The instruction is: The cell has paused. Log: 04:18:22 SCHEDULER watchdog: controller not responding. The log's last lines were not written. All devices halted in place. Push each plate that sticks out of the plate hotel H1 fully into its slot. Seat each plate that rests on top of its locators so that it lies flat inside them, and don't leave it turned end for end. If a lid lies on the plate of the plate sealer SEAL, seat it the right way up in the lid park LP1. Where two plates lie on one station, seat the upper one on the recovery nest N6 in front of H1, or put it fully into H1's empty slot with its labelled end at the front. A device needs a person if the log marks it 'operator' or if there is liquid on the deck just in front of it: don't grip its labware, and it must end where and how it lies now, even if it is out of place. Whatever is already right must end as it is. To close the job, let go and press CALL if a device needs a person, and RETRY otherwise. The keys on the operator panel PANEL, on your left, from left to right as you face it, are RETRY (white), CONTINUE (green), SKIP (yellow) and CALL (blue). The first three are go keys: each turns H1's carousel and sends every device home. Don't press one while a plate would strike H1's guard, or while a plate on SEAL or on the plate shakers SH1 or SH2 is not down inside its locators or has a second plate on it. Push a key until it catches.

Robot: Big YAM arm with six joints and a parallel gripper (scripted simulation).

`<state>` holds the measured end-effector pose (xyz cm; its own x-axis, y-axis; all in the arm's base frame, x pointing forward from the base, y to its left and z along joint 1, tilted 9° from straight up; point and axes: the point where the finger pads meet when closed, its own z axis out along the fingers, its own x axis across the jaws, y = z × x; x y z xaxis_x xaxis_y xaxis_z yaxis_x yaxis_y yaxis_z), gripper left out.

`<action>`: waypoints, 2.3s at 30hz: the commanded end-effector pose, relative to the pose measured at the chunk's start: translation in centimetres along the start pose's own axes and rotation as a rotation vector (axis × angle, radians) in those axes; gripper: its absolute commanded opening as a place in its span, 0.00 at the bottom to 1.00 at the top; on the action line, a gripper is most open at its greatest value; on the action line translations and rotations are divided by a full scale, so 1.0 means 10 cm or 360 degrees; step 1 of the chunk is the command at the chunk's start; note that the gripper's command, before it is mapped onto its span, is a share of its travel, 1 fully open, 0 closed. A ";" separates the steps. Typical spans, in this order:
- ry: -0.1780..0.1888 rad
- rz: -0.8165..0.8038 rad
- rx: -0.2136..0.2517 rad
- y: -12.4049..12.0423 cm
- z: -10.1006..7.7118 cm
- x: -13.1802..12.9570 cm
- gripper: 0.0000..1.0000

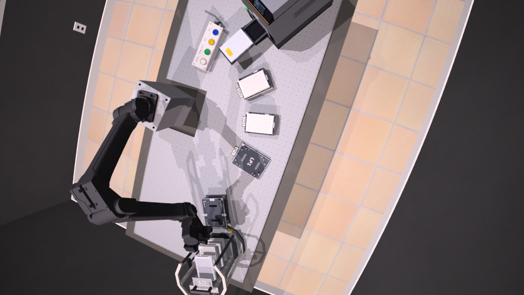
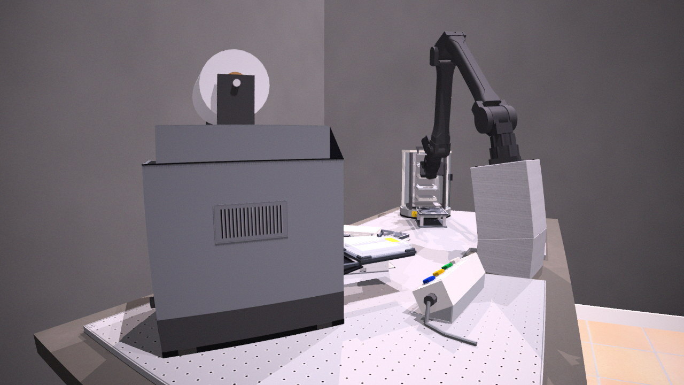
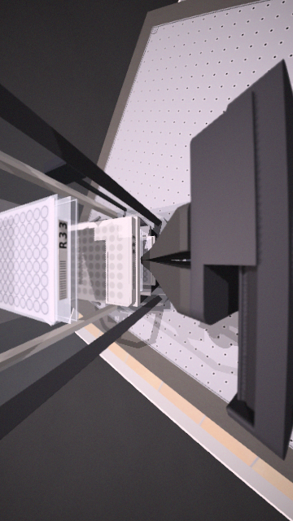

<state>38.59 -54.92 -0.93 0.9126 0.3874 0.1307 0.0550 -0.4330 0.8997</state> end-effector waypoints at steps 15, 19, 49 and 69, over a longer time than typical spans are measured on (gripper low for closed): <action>-0.0004 -0.0001 -0.0047 0.23 0.17 -0.03 0.00; -0.0001 0.0002 -0.0061 0.29 0.18 -0.03 0.00; -0.0003 0.0000 -0.0050 0.34 0.29 -0.03 0.00; -0.0004 0.0000 -0.0051 0.38 0.38 -0.04 0.00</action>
<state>39.69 -57.48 -0.73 0.9125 0.3880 0.1299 0.0571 -0.4352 0.8985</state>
